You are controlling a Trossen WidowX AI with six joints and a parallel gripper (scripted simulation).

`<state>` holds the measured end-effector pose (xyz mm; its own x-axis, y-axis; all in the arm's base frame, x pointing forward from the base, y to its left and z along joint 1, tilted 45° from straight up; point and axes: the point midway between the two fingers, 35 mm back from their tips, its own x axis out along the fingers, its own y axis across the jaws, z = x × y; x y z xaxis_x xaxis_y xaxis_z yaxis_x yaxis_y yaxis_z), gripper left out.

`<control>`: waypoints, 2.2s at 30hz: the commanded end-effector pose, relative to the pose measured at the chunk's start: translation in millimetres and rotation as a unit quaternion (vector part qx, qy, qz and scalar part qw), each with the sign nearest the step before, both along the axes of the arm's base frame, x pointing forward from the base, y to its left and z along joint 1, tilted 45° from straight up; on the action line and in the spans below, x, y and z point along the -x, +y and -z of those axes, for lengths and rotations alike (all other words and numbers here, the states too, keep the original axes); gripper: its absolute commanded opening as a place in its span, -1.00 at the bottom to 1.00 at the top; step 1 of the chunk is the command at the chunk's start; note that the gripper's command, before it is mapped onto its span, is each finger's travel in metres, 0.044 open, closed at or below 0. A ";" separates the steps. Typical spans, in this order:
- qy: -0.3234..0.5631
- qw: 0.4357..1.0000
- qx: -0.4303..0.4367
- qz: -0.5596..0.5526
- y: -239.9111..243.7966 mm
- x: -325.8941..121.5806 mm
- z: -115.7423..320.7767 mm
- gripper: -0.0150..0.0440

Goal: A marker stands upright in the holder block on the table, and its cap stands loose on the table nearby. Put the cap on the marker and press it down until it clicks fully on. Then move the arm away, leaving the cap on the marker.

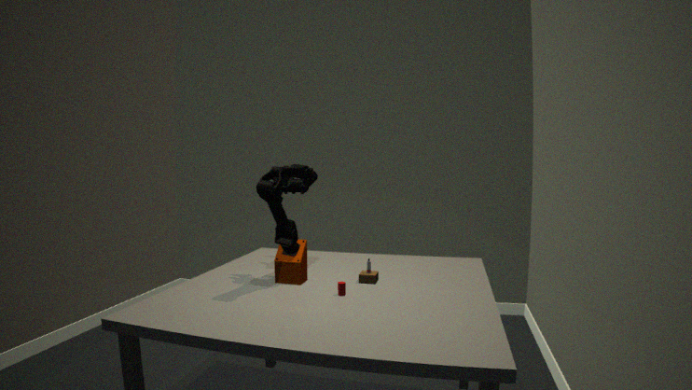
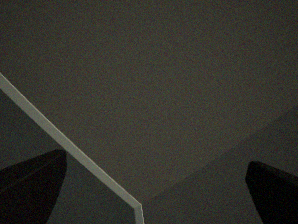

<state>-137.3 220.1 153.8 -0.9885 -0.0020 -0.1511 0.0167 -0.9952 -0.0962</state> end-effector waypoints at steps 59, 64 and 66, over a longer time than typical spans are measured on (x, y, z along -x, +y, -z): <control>-0.319 -0.214 0.571 0.725 -306.6 -413.7 89.7 0.36; -0.319 -0.214 0.571 0.725 -309.2 -414.4 92.6 0.36; -0.319 -0.213 0.572 0.725 -311.4 -415.0 95.0 0.36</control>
